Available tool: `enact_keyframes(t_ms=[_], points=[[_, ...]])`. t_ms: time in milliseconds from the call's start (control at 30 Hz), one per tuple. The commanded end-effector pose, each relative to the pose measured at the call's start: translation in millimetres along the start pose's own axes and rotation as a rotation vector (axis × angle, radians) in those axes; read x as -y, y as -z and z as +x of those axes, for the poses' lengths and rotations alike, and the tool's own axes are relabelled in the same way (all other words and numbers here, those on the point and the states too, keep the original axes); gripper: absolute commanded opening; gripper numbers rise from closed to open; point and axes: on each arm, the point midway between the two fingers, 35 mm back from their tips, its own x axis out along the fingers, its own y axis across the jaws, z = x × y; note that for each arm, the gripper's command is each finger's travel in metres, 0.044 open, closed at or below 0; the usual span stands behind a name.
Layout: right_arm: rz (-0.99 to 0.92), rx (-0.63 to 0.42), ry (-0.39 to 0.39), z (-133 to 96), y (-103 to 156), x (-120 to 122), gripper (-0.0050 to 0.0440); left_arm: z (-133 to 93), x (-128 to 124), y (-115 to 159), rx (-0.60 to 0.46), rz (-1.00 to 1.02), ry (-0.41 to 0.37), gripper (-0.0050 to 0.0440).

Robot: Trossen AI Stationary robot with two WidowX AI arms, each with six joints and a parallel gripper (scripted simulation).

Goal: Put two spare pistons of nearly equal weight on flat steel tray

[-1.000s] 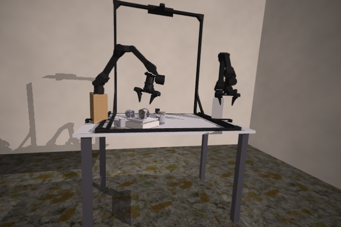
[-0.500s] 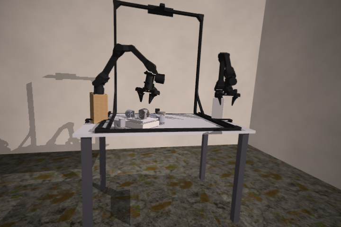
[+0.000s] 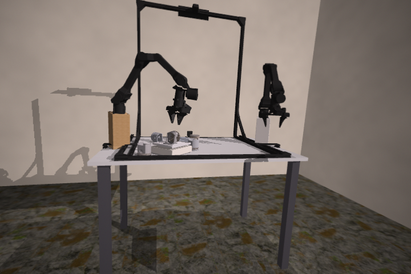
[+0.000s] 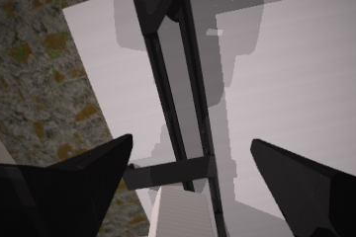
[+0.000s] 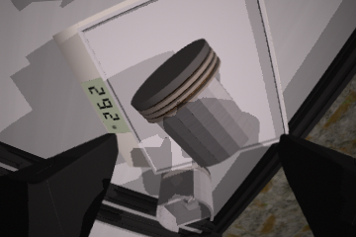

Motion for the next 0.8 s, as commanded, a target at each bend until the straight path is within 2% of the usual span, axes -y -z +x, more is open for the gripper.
enact_keyframes(t_ms=[0, 767], points=[[0.097, 0.015, -0.01, 1.0, 1.8, -1.7, 0.0378, -0.1, 0.3, 0.0, 0.0, 0.001, 0.002, 0.044], [0.649, 0.111, -0.031, 1.0, 1.8, -1.7, 0.0378, -0.1, 0.3, 0.0, 0.0, 0.001, 0.002, 0.044]])
